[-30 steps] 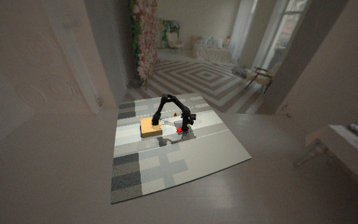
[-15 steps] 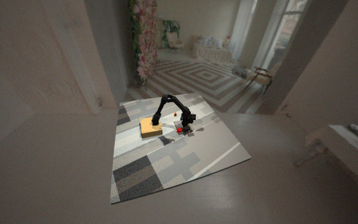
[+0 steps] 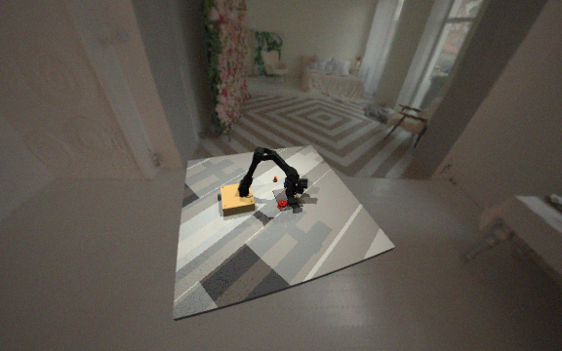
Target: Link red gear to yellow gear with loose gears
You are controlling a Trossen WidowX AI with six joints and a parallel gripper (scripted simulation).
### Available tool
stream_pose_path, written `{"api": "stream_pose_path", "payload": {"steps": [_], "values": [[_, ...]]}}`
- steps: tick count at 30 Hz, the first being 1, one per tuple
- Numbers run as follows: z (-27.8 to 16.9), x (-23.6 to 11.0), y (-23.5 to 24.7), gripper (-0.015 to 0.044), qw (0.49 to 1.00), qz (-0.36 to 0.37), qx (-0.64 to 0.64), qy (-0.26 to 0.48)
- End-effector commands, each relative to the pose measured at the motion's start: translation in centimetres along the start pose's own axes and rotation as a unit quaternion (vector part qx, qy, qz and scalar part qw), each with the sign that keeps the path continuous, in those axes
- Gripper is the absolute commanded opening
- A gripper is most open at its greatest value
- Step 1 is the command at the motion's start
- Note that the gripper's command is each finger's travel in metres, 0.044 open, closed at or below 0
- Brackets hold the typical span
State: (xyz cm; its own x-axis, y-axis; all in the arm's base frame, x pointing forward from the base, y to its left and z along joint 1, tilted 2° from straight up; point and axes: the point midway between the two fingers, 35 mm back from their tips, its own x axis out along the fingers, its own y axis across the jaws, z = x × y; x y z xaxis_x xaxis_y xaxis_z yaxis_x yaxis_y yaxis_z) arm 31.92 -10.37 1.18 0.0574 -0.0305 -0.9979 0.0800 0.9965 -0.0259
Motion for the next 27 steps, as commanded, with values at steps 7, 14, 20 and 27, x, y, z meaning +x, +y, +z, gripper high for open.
{"api": "stream_pose_path", "payload": {"steps": [7,14,20,27], "values": [[0.1,-4.7,0.0,0.0140,0.998,-0.001,0.055,-0.001],[1.0,-3.8,5.6,0.0271,0.998,0.003,-0.068,-0.002],[0.3,-3.9,15.2,0.0429,0.966,0.008,-0.260,-0.002],[-3.9,-4.1,25.4,0.0440,0.886,0.011,-0.463,-0.004]]}}
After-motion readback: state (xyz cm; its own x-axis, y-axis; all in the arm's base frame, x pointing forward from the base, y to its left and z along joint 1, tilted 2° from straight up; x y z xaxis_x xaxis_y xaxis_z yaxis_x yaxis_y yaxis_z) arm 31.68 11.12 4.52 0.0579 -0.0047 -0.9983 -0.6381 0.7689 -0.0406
